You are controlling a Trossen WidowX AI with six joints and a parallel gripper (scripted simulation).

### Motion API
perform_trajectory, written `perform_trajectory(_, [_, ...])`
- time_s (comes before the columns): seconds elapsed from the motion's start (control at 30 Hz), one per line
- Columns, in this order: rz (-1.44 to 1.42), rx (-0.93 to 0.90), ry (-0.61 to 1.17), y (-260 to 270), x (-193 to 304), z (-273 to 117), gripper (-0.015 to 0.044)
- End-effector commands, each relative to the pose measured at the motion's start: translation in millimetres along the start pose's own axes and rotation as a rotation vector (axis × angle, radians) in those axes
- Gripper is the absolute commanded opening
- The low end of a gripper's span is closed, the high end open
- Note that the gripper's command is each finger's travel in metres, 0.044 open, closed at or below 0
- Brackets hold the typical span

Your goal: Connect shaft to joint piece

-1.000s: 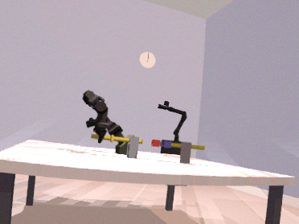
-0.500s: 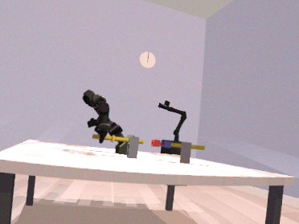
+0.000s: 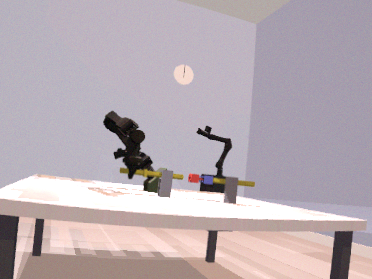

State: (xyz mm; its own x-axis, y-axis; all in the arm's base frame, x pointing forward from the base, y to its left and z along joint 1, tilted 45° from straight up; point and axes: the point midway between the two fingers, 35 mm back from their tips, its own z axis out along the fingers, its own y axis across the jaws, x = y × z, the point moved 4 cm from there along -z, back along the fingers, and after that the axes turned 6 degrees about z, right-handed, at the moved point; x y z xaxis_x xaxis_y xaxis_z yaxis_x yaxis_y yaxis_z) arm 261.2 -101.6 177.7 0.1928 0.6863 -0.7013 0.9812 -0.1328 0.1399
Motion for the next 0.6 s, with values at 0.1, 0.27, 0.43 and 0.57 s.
perform_trajectory(0.1, [-0.002,0.013,0.004,-1,12,0,0.0000])
perform_trajectory(0.27, [-0.002,0.016,0.004,-1,20,0,0.0000])
perform_trajectory(0.43, [-0.002,0.017,0.004,-2,27,0,0.0000])
perform_trajectory(0.57, [-0.002,0.017,0.004,-3,33,0,0.0000])
